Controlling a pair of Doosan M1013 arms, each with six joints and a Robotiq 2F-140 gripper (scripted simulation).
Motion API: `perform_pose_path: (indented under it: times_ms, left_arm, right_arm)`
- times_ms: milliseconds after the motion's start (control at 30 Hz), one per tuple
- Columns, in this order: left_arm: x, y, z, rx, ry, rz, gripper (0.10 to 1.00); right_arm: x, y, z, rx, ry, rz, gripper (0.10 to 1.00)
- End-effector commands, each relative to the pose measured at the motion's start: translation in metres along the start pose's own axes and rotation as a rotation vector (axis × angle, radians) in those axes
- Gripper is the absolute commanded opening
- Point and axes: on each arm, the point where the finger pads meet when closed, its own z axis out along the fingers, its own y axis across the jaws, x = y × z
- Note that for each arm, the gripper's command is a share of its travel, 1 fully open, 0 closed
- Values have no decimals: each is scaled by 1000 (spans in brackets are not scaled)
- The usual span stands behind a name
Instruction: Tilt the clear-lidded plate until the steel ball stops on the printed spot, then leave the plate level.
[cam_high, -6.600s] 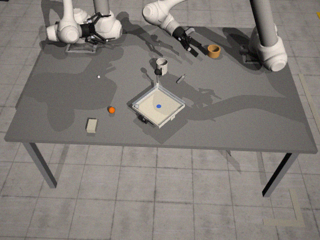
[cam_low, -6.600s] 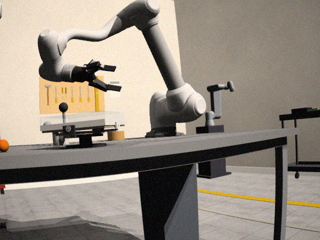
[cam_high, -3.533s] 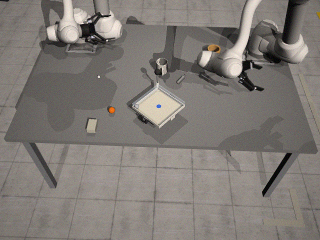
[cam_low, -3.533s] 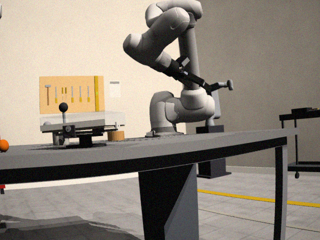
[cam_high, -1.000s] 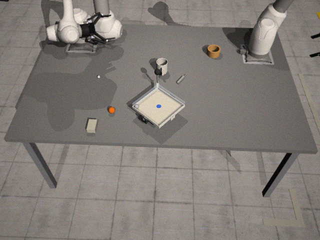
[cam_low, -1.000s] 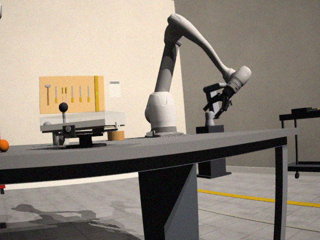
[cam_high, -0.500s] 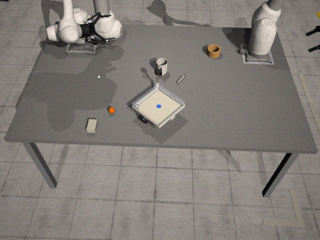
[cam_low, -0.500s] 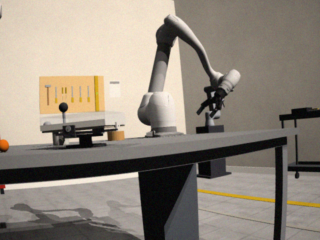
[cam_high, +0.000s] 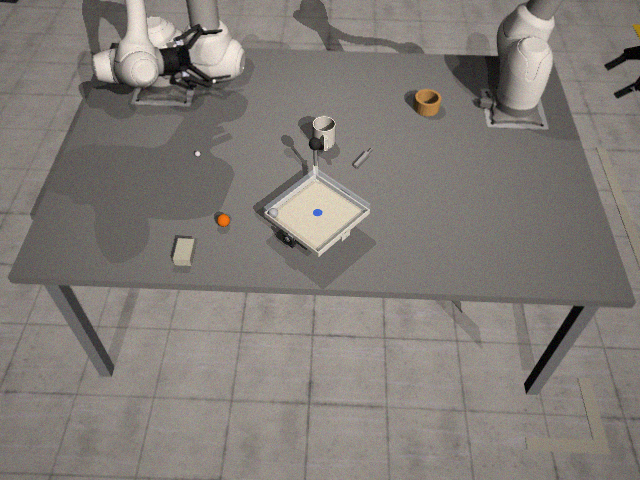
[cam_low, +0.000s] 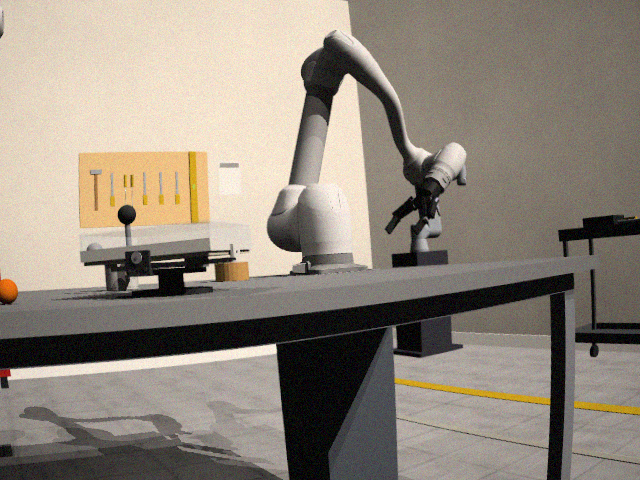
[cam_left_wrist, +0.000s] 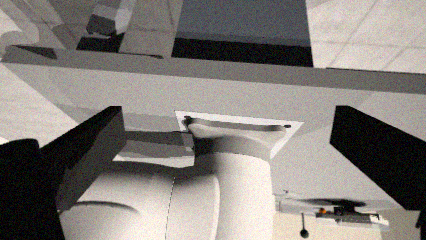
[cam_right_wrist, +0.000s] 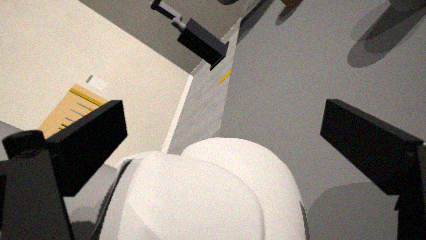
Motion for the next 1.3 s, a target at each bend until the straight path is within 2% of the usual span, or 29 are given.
perform_pose_path:
  times_ms: [0,767,867,933,1000,1133,1200,1233,1267]
  left_arm:
    - [-2,-6,4,-33,0,10,1000]
    - [-2,-12,6,-59,0,16,1000]
    - [-2,-12,6,-59,0,16,1000]
    - [-2,-12,6,-59,0,16,1000]
    - [-2,-12,6,-59,0,16,1000]
    - [-2,-12,6,-59,0,16,1000]
    - [-2,-12,6,-59,0,16,1000]
    - [-2,-12,6,-59,0,16,1000]
    - [-2,-12,6,-59,0,16,1000]
  right_arm:
    - [0,0,0,0,0,-1,1000]
    - [0,0,0,0,-1,0,1000]
    - [-1,5,-3,-6,-33,10,1000]
    - [-2,13,-6,-13,-86,22,1000]
    - [-3,26,-12,-29,-175,41,1000]
    - [8,74,-32,-109,-431,74,1000]
    - [26,109,-41,-163,-523,69,1000]
    - [26,109,-41,-181,-572,74,1000]
    - [26,109,-41,-181,-572,74,1000]
